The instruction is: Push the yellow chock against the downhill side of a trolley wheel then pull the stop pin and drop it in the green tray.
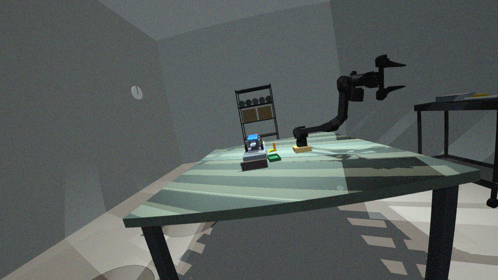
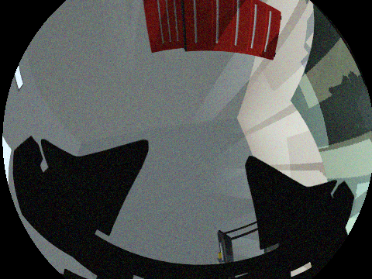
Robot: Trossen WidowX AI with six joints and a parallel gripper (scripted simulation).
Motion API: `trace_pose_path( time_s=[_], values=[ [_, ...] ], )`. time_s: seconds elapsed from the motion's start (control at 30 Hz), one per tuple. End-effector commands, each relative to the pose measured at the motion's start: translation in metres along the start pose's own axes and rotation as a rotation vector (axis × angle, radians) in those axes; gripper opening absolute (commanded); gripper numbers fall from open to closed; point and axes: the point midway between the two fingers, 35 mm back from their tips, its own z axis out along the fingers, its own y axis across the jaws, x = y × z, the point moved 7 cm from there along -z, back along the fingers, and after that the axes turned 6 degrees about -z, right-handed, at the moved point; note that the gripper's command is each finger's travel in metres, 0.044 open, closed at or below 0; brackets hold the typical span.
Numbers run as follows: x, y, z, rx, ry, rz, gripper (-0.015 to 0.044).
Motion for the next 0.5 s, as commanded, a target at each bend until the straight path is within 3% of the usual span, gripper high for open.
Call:
trace_pose_path(
  time_s=[0.0, 0.23, 0.47],
  values=[
    [0.001, 0.002, -0.001, -0.011, 0.003, 0.007, 0.0374],
    [0.034, 0.078, -0.054, -0.337, 0.154, 0.25, 0.019],
    [0.064, 0.146, -0.135, -0.647, 0.423, 0.495, 0.019]
  ],
)
